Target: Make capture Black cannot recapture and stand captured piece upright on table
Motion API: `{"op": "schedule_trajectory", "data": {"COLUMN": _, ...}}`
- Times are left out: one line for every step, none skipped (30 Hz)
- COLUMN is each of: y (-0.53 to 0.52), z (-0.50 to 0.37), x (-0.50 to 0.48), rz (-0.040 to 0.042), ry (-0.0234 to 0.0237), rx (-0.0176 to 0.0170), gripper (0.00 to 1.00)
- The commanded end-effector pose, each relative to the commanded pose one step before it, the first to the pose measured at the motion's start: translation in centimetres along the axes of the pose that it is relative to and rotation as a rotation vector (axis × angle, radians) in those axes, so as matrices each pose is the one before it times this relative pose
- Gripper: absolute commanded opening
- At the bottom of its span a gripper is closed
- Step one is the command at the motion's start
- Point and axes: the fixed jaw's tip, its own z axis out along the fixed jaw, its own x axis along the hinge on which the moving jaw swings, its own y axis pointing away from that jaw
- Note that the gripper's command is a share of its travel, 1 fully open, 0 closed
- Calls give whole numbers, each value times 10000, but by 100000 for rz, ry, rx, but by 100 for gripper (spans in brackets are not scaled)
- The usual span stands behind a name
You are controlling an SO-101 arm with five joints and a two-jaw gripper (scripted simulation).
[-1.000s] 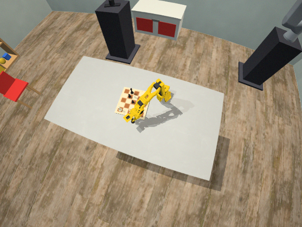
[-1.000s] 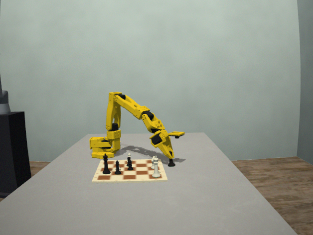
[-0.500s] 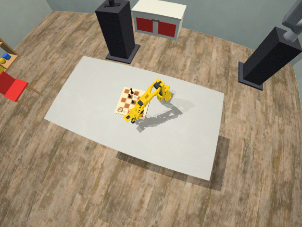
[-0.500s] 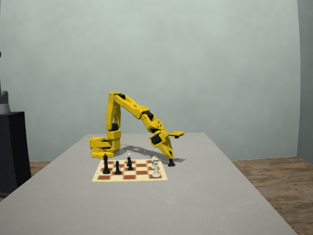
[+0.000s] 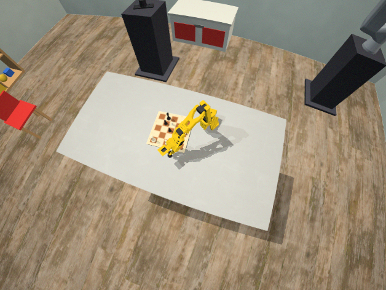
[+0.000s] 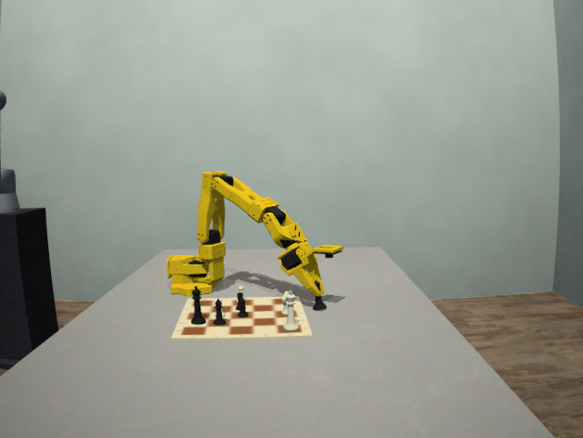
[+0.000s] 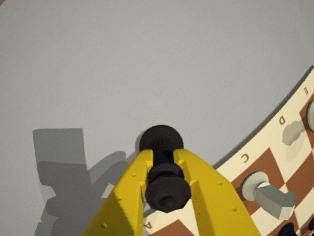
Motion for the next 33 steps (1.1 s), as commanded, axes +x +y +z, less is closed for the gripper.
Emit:
{"op": "schedule_trajectory", "data": {"y": 1653, "z": 2868, "x": 11476, "rz": -578, "ry": 4249, "rx": -397, "gripper": 6}}
{"op": "schedule_trajectory", "data": {"y": -1, "z": 0, "x": 1, "rz": 0, "ry": 1, "rx": 0, "gripper": 7}}
{"op": "schedule_trajectory", "data": {"y": 1, "z": 0, "x": -1, "rz": 0, "ry": -1, "rx": 0, "gripper": 8}}
{"op": "schedule_trajectory", "data": {"y": -1, "z": 0, "x": 1, "rz": 0, "ry": 1, "rx": 0, "gripper": 9}}
{"op": "schedule_trajectory", "data": {"y": 1, "z": 0, "x": -1, "rz": 0, "ry": -1, "rx": 0, "gripper": 9}}
{"op": "schedule_trajectory", "data": {"y": -1, "z": 0, "x": 1, "rz": 0, "ry": 1, "rx": 0, "gripper": 10}}
{"op": "schedule_trajectory", "data": {"y": 1, "z": 0, "x": -1, "rz": 0, "ry": -1, "rx": 0, "gripper": 11}}
{"op": "schedule_trajectory", "data": {"y": -1, "z": 0, "x": 1, "rz": 0, "ry": 1, "rx": 0, "gripper": 11}}
{"op": "schedule_trajectory", "data": {"y": 1, "z": 0, "x": -1, "rz": 0, "ry": -1, "rx": 0, "gripper": 11}}
{"op": "schedule_trajectory", "data": {"y": -1, "z": 0, "x": 1, "rz": 0, "ry": 1, "rx": 0, "gripper": 12}}
{"op": "schedule_trajectory", "data": {"y": 1, "z": 0, "x": -1, "rz": 0, "ry": -1, "rx": 0, "gripper": 12}}
{"op": "schedule_trajectory", "data": {"y": -1, "z": 0, "x": 1, "rz": 0, "ry": 1, "rx": 0, "gripper": 12}}
{"op": "schedule_trajectory", "data": {"y": 1, "z": 0, "x": -1, "rz": 0, "ry": -1, "rx": 0, "gripper": 12}}
{"op": "schedule_trajectory", "data": {"y": 0, "z": 0, "x": 0, "rz": 0, "ry": 0, "rx": 0, "gripper": 12}}
{"op": "schedule_trajectory", "data": {"y": 0, "z": 0, "x": 0, "rz": 0, "ry": 0, "rx": 0, "gripper": 12}}
{"op": "schedule_trajectory", "data": {"y": 13, "z": 0, "x": 1, "rz": 0, "ry": 1, "rx": -3, "gripper": 12}}
{"op": "schedule_trajectory", "data": {"y": 85, "z": -2, "x": -2, "rz": 0, "ry": -1, "rx": -16, "gripper": 12}}
{"op": "schedule_trajectory", "data": {"y": 197, "z": -2, "x": 0, "rz": 1, "ry": 0, "rx": -38, "gripper": 12}}
{"op": "schedule_trajectory", "data": {"y": 327, "z": -5, "x": -4, "rz": 2, "ry": -1, "rx": -63, "gripper": 12}}
{"op": "schedule_trajectory", "data": {"y": 449, "z": -6, "x": -1, "rz": 2, "ry": 0, "rx": -86, "gripper": 12}}
{"op": "schedule_trajectory", "data": {"y": 550, "z": -8, "x": -4, "rz": 3, "ry": -1, "rx": -106, "gripper": 12}}
{"op": "schedule_trajectory", "data": {"y": 613, "z": -8, "x": 0, "rz": 3, "ry": 0, "rx": -118, "gripper": 12}}
{"op": "schedule_trajectory", "data": {"y": 637, "z": -9, "x": -1, "rz": 3, "ry": -1, "rx": -123, "gripper": 12}}
{"op": "schedule_trajectory", "data": {"y": 613, "z": -8, "x": 2, "rz": 3, "ry": 0, "rx": -118, "gripper": 12}}
{"op": "schedule_trajectory", "data": {"y": 550, "z": -8, "x": 1, "rz": 3, "ry": -1, "rx": -106, "gripper": 12}}
{"op": "schedule_trajectory", "data": {"y": 449, "z": -6, "x": 4, "rz": 2, "ry": 1, "rx": -86, "gripper": 12}}
{"op": "schedule_trajectory", "data": {"y": 327, "z": -5, "x": 1, "rz": 2, "ry": 0, "rx": -63, "gripper": 12}}
{"op": "schedule_trajectory", "data": {"y": 197, "z": -2, "x": 3, "rz": 1, "ry": 1, "rx": -38, "gripper": 12}}
{"op": "schedule_trajectory", "data": {"y": 85, "z": -2, "x": -1, "rz": 0, "ry": -1, "rx": -16, "gripper": 12}}
{"op": "schedule_trajectory", "data": {"y": 13, "z": 0, "x": 1, "rz": 0, "ry": 1, "rx": -3, "gripper": 12}}
{"op": "schedule_trajectory", "data": {"y": 0, "z": 0, "x": 0, "rz": 0, "ry": 0, "rx": 0, "gripper": 12}}
{"op": "schedule_trajectory", "data": {"y": 0, "z": 0, "x": 0, "rz": 0, "ry": 0, "rx": 0, "gripper": 12}}
{"op": "schedule_trajectory", "data": {"y": 1, "z": -6, "x": -5, "rz": 0, "ry": -1, "rx": 0, "gripper": 12}}
